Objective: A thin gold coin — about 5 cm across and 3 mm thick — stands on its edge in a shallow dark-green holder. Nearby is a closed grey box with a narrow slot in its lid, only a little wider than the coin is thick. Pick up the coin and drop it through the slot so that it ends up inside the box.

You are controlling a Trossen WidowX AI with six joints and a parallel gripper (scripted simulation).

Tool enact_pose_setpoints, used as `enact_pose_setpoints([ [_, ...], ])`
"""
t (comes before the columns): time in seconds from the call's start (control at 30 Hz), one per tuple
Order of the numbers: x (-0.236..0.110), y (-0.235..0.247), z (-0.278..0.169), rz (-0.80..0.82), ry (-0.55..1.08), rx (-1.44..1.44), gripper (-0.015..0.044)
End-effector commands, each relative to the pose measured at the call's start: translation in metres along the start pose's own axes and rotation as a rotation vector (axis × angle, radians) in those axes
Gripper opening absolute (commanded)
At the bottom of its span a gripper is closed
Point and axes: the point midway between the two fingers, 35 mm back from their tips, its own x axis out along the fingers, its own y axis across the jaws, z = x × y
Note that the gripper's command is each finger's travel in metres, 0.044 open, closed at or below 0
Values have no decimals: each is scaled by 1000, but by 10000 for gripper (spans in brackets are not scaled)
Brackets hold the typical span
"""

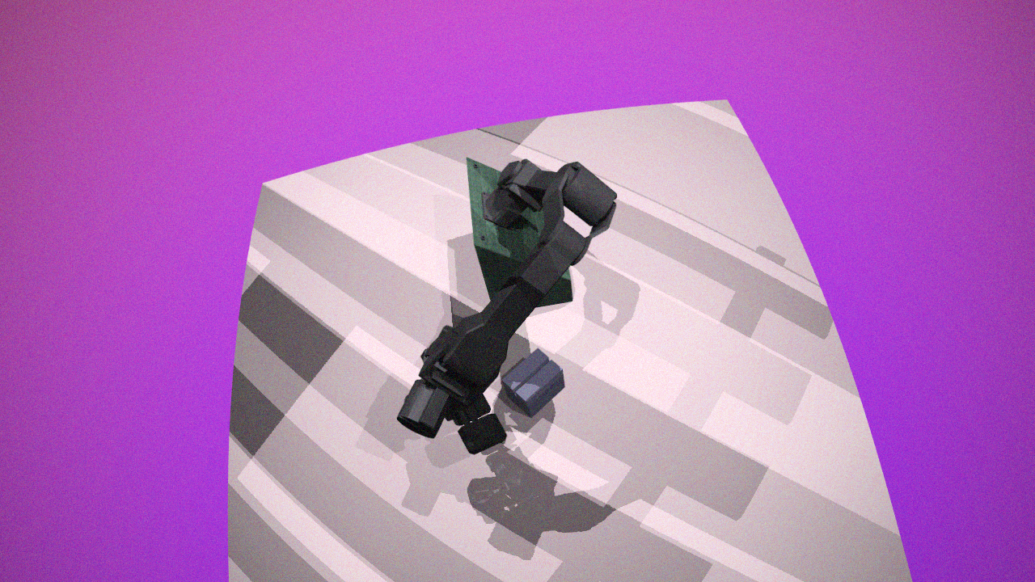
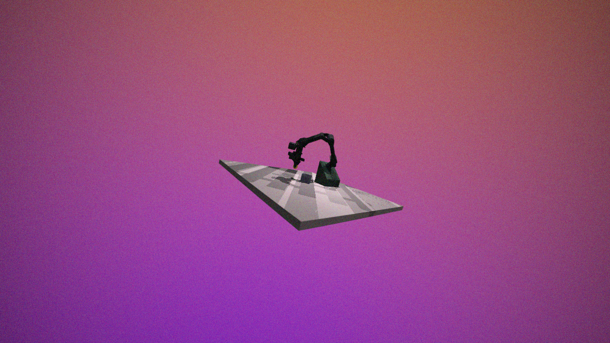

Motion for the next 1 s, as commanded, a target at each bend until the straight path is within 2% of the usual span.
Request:
enact_pose_setpoints([
  [0.0, 0, -1, 2, -4, -1, -152, 0],
  [0.2, 0, -1, 3, -4, -1, -302, 0],
  [0.43, 0, -1, 1, -4, -1, -302, 0],
  [0.97, -2, -6, -40, -5, -1, -301, 0],
])
